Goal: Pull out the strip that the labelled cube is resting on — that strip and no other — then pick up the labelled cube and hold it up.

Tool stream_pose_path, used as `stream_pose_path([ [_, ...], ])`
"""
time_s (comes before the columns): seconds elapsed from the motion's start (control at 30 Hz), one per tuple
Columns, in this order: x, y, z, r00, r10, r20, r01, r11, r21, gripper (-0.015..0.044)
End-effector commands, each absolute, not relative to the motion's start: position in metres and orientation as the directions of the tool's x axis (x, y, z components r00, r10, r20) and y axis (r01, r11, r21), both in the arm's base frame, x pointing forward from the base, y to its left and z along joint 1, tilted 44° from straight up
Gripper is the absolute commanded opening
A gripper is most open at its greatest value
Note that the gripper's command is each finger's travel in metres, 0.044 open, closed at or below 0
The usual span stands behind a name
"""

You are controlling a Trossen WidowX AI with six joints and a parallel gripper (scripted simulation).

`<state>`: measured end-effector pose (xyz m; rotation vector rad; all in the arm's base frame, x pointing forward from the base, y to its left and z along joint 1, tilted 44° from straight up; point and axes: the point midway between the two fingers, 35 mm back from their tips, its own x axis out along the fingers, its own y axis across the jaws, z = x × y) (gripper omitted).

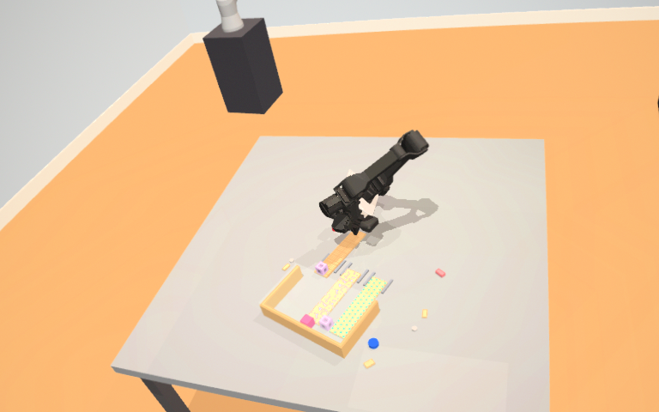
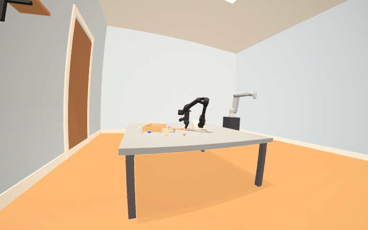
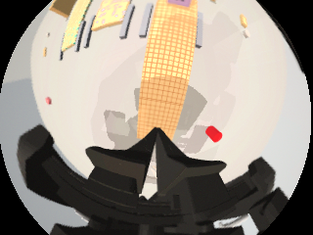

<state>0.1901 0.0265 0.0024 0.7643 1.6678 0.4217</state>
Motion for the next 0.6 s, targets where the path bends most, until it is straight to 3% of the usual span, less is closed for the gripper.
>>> stream_pose_path([
  [0.0, 0.196, 0.007, 0.021, -0.095, 0.680, -0.727, 0.255, 0.723, 0.642, 0.0000],
  [0.13, 0.197, 0.000, 0.028, -0.101, 0.681, -0.726, 0.257, 0.723, 0.642, 0.0000],
  [0.57, 0.252, -0.011, 0.018, -0.098, 0.680, -0.727, 0.270, 0.721, 0.638, 0.0341],
])
